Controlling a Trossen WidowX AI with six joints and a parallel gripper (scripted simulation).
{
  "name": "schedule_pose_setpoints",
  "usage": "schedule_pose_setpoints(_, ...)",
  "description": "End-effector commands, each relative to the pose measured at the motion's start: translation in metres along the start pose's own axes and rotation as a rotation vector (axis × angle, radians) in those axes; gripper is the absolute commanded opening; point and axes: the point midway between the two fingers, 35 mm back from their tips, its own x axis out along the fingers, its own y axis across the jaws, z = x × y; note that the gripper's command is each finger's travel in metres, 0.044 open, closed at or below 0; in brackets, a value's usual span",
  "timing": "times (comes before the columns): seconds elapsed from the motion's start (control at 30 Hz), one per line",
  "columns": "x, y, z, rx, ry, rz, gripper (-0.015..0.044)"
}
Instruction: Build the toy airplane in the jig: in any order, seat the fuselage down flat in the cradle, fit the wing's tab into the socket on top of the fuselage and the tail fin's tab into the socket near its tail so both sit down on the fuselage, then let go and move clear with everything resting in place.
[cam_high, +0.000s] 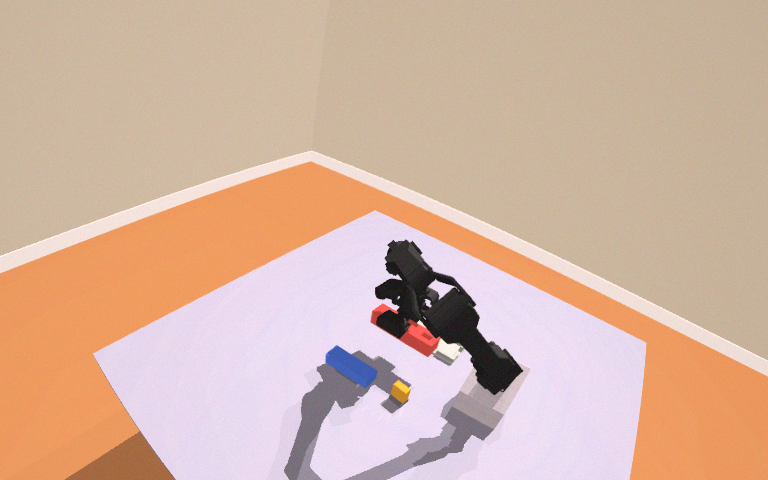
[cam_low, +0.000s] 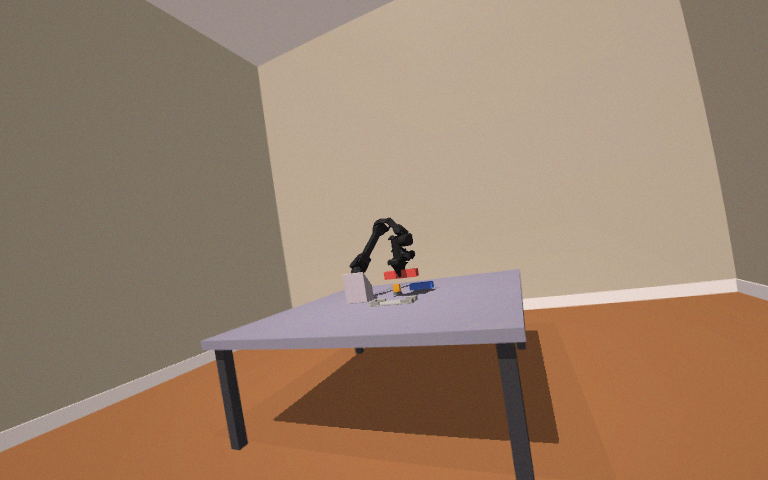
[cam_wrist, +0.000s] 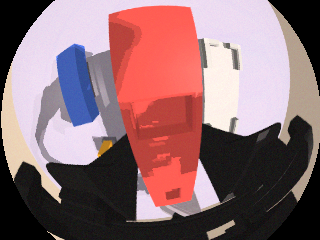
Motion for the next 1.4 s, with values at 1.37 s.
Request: schedule_pose_setpoints(1.37, 0.018, -0.098, 0.006, -0.047, -0.008, -0.008, 0.0000)
